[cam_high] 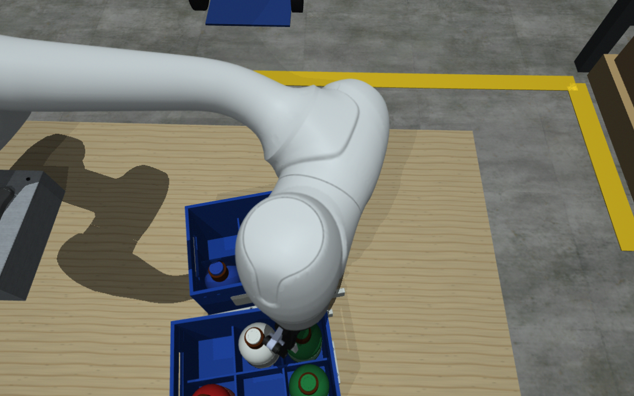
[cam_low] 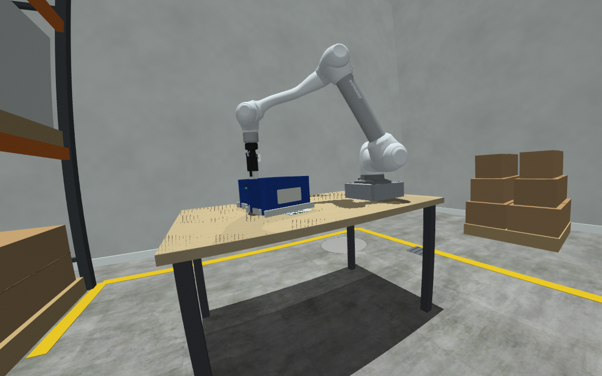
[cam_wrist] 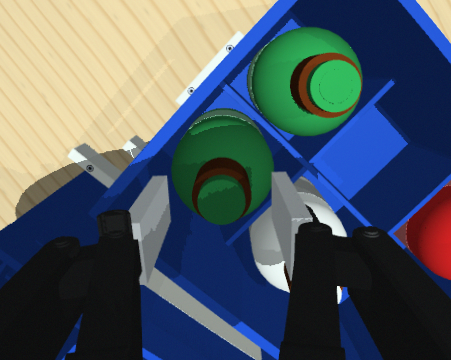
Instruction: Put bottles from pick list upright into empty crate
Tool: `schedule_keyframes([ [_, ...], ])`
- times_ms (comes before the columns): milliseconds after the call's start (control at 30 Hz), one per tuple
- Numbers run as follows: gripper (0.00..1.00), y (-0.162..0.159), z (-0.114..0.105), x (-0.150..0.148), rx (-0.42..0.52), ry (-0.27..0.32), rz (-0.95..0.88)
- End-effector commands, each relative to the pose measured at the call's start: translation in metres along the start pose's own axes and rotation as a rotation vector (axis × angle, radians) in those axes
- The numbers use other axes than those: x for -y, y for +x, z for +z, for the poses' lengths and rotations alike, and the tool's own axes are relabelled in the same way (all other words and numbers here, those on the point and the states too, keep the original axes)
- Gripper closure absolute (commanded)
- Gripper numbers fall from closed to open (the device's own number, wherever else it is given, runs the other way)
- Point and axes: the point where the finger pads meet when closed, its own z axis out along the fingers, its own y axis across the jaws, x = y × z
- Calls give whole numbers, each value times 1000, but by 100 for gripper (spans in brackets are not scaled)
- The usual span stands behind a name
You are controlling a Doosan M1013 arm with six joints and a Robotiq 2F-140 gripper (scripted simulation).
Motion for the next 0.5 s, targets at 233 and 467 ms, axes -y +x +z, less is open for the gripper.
schedule_keyframes([
  [233,62,0,12,0,0,0,0],
  [467,62,0,17,0,0,0,0],
])
